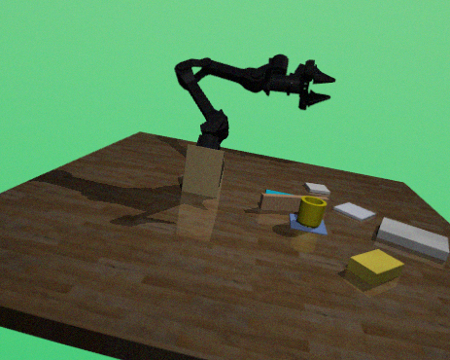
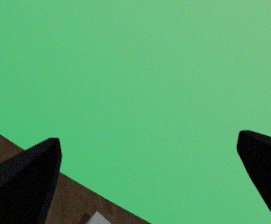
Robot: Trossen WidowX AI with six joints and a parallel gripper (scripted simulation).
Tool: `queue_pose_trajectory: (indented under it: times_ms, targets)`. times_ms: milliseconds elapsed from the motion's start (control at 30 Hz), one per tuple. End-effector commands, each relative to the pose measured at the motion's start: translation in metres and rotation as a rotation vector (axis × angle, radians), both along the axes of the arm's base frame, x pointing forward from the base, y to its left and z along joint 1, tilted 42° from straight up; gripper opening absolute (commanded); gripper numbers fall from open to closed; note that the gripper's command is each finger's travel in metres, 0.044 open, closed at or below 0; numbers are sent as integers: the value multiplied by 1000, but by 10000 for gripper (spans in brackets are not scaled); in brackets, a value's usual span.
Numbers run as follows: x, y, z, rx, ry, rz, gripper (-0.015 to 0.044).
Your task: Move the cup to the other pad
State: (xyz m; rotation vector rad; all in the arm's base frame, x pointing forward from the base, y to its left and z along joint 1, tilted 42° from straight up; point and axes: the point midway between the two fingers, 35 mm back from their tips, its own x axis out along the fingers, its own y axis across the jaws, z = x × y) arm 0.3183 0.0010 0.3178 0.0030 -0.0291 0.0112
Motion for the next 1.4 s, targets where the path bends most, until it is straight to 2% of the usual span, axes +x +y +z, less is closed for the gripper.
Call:
queue_pose_trajectory:
  times_ms: [0,267,433,600,767,933,1033,1367]
  targets:
    - [2,0,-2,-9,11,1,374]
    - [54,-15,-101,-355,467,142,166]
    - [65,-28,-172,-501,730,341,166]
    - [60,-38,-237,-560,924,602,166]
    - [41,-44,-292,-529,1027,893,166]
    - [16,-46,-336,-417,1027,1172,166]
    - [1,-45,-350,-345,995,1281,166]
    - [0,-44,-352,-339,992,1288,166]
